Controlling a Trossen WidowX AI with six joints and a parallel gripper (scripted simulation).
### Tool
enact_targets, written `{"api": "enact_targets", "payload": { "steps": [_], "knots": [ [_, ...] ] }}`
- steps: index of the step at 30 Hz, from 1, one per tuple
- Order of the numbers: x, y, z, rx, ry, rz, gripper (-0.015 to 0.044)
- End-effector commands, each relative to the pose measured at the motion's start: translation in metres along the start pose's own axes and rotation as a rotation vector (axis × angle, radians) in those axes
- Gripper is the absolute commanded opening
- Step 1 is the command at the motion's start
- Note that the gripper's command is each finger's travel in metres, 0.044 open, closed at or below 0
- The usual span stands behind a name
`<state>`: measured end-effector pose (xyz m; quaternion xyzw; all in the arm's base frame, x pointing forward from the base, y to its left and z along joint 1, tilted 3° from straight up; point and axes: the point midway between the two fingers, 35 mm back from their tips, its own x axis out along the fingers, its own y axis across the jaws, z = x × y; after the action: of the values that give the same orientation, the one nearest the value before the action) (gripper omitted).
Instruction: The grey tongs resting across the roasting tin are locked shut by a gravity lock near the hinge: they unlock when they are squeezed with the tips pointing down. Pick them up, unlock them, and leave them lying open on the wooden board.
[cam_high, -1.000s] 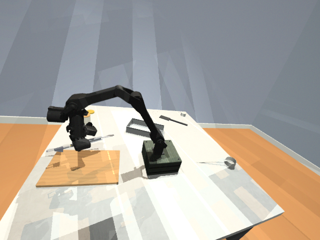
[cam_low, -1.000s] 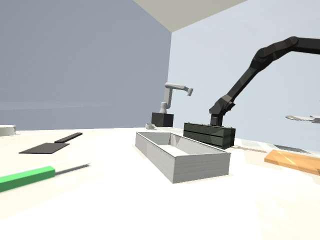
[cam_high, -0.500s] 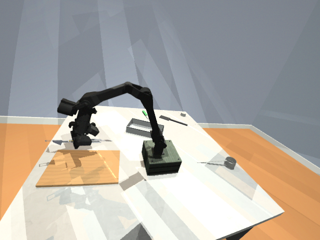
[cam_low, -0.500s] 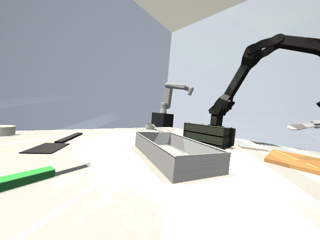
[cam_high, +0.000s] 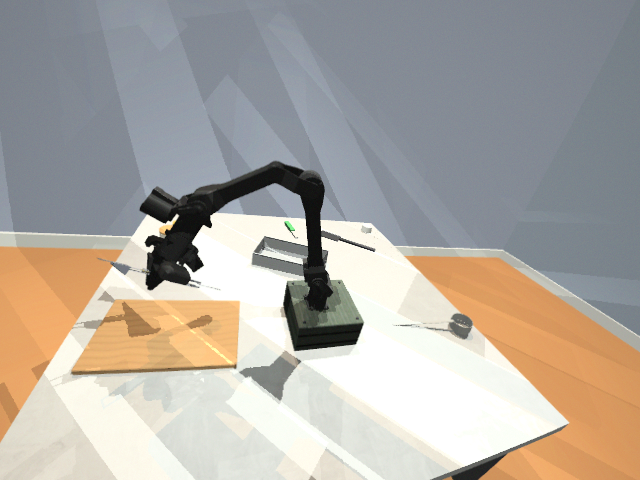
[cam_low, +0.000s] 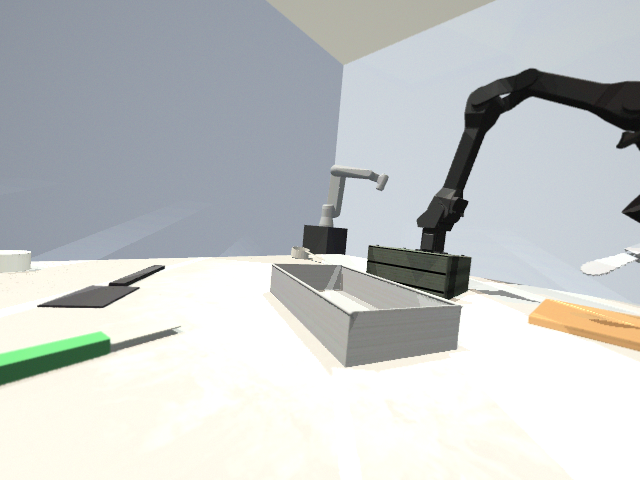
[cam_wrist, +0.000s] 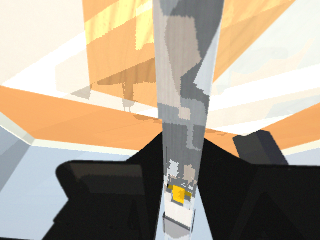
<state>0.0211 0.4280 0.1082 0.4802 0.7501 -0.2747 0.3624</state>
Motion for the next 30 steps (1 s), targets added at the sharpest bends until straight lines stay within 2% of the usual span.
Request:
{"api": "enact_targets", "payload": {
  "steps": [1,18,30],
  "knots": [
    [-0.008,0.0,-0.002,-0.002,0.074,-0.002,-0.015],
    [-0.041,-0.01,0.003,-0.058,0.357,-0.005,-0.015],
    [-0.043,-0.011,0.003,-0.063,0.371,-0.005,-0.015]
  ]
}}
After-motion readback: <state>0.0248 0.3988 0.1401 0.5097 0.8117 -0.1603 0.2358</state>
